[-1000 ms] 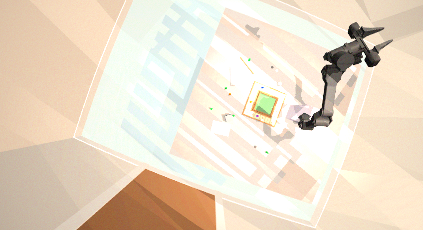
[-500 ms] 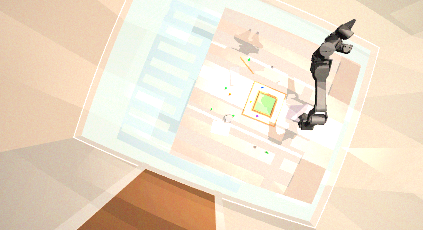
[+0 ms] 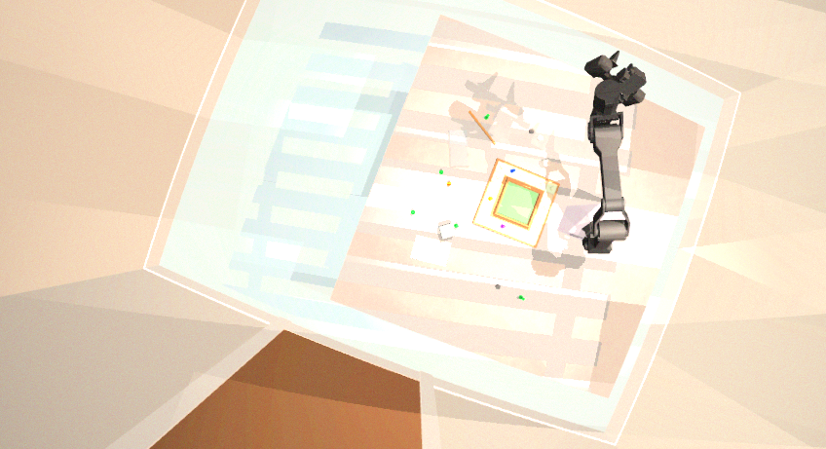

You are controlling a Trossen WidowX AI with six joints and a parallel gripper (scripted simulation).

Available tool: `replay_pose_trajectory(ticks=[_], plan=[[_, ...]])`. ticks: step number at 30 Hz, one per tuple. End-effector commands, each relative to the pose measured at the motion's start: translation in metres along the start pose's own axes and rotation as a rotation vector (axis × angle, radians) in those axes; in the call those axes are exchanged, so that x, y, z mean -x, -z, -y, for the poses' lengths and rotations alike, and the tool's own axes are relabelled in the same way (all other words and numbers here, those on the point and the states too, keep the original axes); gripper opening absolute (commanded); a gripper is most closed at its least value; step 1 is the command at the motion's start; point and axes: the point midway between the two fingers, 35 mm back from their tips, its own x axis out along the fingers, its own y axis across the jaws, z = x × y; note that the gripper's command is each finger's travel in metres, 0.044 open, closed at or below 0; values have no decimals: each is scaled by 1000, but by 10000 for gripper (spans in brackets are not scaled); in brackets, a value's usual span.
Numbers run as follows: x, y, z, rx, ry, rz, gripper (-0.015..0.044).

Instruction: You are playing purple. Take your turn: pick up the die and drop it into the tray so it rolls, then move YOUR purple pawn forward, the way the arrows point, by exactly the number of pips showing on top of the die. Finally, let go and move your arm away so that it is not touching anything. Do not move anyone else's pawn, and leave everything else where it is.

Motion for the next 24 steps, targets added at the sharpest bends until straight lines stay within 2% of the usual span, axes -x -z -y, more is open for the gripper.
replay_pose_trajectory(ticks=[1, 13, 24], plan=[[2, 77, 16, 458, -42, -249, 275], [37, 192, 58, 1171, -313, -654, 275], [92, 275, 108, 1669, -806, -963, 275]])
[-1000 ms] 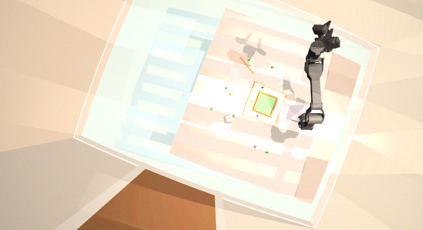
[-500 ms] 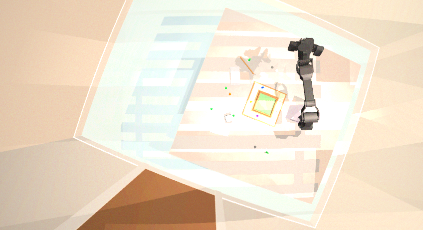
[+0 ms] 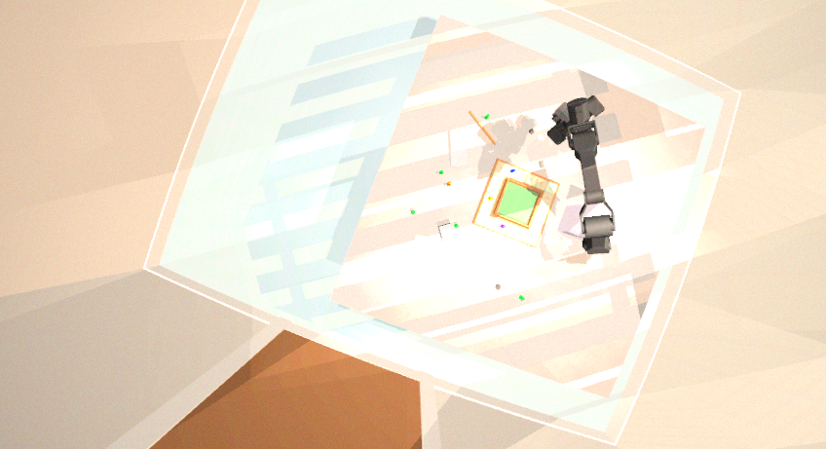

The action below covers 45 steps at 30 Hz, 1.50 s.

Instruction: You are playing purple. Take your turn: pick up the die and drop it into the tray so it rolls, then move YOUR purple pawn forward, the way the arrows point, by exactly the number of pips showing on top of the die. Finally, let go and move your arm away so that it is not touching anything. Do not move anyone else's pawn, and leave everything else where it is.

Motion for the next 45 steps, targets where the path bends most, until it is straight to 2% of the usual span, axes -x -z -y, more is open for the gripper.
replay_pose_trajectory(ticks=[1, 13, 26, 45], plan=[[-18, 45, -63, 411, -291, -70, 275], [-10, 104, -145, 911, -719, 55, 275], [-9, 103, -147, 917, -725, 59, 275], [-35, 111, -168, 917, -726, 60, 275]])
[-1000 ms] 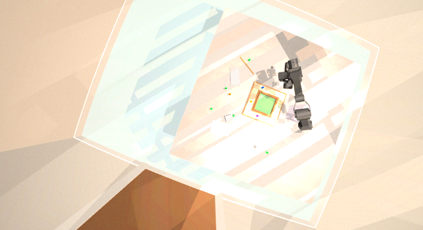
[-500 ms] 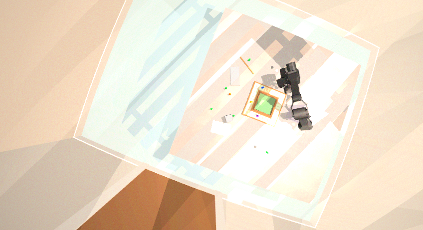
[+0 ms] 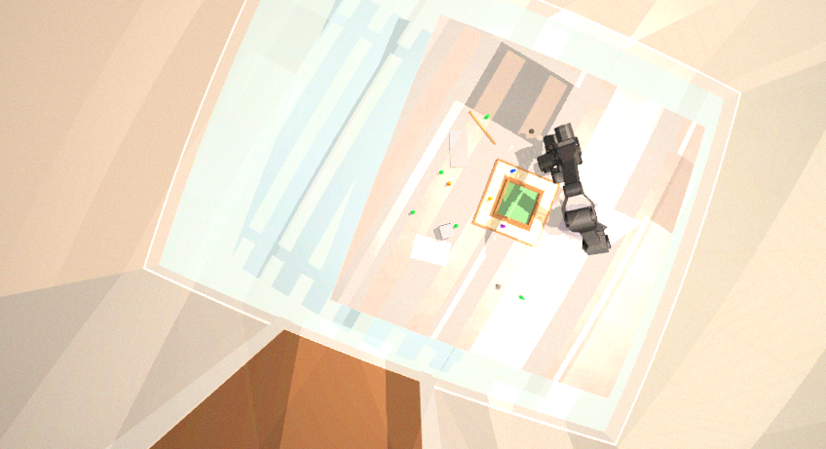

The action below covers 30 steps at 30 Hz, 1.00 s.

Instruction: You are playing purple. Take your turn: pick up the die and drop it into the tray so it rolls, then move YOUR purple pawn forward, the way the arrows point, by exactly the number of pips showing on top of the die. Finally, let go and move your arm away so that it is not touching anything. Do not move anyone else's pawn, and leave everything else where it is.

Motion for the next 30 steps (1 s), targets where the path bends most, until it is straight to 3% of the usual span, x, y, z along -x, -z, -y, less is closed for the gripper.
replay_pose_trajectory(ticks=[1, 10, 17, 23, 25, 30], plan=[[-9, 0, -2, -6, -6, 3, 275], [-21, 0, -2, -6, -7, 4, 275], [-21, 0, -2, -6, -7, 4, 91], [-21, 0, -2, -6, -7, 4, 51], [-19, 0, -2, -6, -7, 4, 0], [17, -3, 0, -7, -1, 1, 0]])
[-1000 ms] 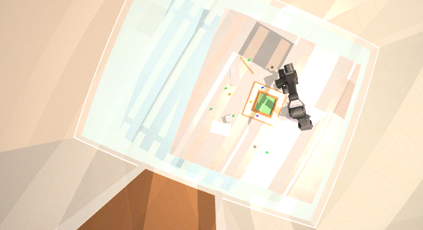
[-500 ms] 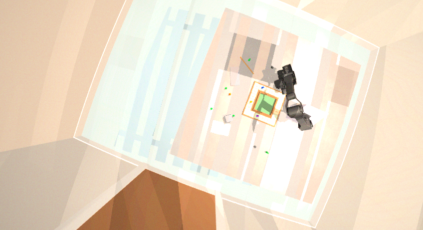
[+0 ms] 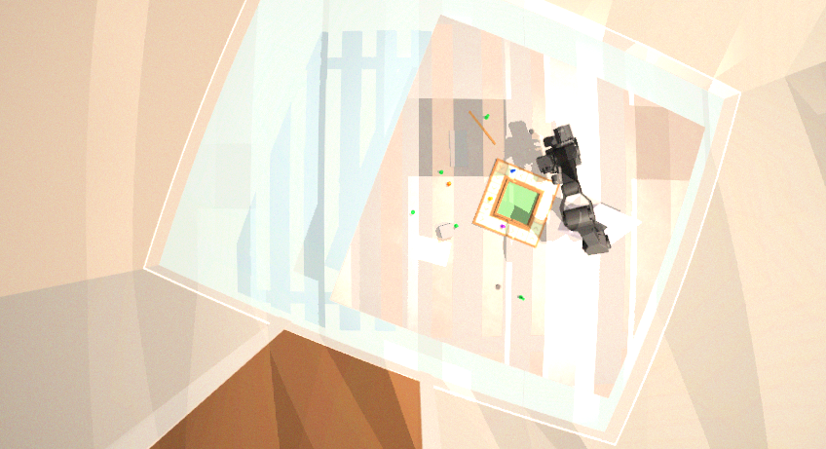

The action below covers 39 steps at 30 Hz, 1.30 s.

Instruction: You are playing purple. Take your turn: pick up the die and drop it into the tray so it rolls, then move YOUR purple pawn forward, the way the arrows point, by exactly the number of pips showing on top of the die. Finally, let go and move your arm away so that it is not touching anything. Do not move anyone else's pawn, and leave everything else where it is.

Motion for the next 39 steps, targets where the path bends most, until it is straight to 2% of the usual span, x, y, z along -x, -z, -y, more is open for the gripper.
replay_pose_trajectory(ticks=[1, 10, 16, 39], plan=[[34, -3, 4, 8, 19, 0, 0], [109, -2, -8, 8, 17, -1, 0], [110, -4, -9, -10, 17, -1, 0], [104, -58, -36, -646, 39, 2, 0]])
